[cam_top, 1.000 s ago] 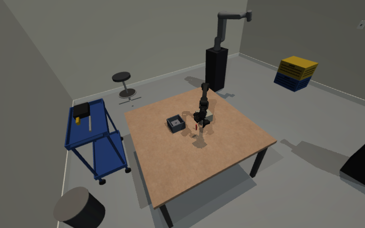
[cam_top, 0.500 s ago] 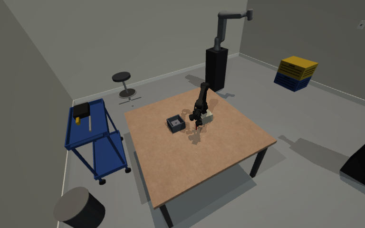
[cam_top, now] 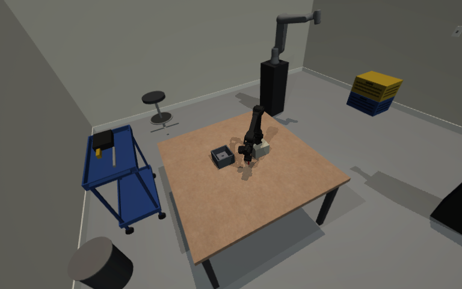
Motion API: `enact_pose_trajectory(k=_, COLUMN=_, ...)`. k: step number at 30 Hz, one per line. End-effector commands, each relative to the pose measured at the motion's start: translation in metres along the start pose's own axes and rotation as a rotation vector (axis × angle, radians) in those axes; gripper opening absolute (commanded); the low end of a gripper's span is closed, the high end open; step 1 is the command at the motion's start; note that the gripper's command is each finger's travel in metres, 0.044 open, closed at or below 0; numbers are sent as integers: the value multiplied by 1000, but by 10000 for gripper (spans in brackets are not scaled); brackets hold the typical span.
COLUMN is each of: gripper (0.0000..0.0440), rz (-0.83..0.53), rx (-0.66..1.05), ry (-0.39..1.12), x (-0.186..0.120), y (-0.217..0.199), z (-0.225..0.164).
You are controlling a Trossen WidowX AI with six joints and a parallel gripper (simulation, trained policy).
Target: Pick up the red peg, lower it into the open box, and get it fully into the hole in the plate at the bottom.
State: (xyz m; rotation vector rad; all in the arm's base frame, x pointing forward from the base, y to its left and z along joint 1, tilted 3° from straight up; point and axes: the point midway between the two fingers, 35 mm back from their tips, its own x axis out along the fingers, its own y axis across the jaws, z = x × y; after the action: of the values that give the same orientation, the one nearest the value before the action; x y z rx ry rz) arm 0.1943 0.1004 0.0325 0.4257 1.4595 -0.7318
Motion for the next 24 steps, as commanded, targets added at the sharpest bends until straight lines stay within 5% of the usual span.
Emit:
enact_pose_trajectory(k=1, gripper=427, rz=-16, rx=49, ry=-5, x=17, y=-3, z=-1)
enact_pose_trajectory(k=15, gripper=406, rz=49, rx=160, ry=-34, x=69, y=4, z=-7)
enact_pose_trajectory(k=24, gripper=200, rz=37, rx=203, ry=7, x=81, y=1, z=-13)
